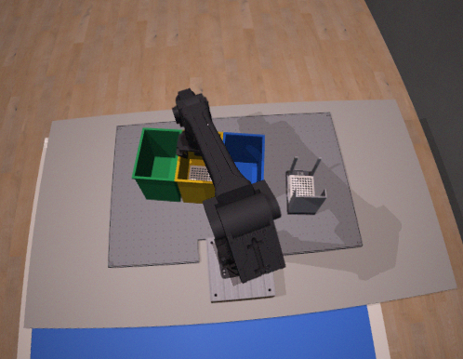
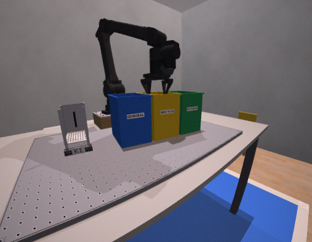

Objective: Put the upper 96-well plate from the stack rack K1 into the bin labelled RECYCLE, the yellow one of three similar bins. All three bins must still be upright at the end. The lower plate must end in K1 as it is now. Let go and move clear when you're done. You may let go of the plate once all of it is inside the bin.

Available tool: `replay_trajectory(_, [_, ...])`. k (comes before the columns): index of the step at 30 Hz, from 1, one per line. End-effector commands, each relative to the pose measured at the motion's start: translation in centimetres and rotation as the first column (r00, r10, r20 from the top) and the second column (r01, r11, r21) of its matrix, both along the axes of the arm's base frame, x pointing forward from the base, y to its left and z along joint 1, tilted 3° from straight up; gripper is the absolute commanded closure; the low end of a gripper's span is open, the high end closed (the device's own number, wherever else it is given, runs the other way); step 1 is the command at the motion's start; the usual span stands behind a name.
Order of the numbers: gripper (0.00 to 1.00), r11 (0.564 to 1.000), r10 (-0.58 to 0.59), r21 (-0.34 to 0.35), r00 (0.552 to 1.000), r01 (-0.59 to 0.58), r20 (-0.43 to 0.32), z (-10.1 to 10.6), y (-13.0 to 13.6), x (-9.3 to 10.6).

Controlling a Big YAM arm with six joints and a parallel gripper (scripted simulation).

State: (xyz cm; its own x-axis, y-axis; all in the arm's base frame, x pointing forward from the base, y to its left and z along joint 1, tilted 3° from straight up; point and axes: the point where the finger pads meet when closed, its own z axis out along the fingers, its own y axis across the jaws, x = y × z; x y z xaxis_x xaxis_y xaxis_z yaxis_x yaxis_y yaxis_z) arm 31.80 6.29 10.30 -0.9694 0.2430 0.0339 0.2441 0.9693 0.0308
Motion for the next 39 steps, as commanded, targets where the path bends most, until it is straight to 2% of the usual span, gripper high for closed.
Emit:
replay_trajectory(1, [0.18,1.0,0.007,-0.001,1.0,-0.007,-0.006,-0.7,0.5,0.0])
replay_trajectory(36, [0.18,1.0,0.007,-0.001,1.0,-0.007,-0.006,-0.7,0.5,0.0])
replay_trajectory(37, [0.18,1.0,0.008,-0.003,1.0,-0.008,-0.019,-0.3,0.4,-0.5])
replay_trajectory(39, [0.18,1.0,0.009,0.009,0.999,-0.009,0.045,2.3,0.8,1.4])
